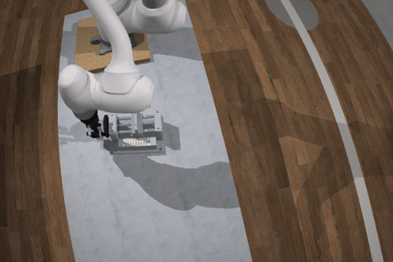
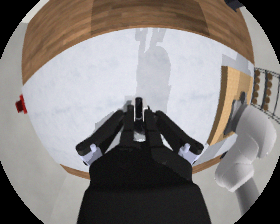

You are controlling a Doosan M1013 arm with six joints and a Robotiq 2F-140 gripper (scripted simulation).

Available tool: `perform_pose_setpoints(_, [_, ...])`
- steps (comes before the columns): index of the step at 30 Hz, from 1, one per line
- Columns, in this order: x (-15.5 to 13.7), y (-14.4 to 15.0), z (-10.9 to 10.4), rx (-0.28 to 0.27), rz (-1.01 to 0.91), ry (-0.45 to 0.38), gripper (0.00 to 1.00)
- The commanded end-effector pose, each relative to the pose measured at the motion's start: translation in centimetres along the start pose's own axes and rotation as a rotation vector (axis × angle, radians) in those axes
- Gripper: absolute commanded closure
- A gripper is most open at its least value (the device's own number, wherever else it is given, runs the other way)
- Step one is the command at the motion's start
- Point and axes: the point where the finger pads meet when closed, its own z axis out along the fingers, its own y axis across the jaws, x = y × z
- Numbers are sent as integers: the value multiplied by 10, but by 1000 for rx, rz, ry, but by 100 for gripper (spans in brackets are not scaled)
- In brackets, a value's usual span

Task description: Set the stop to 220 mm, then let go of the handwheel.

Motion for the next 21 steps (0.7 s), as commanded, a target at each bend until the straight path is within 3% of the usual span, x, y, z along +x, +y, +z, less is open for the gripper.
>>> perform_pose_setpoints(1, [0,8,8,-3,-1,0,96])
perform_pose_setpoints(21, [0,40,8,-3,-1,0,96])
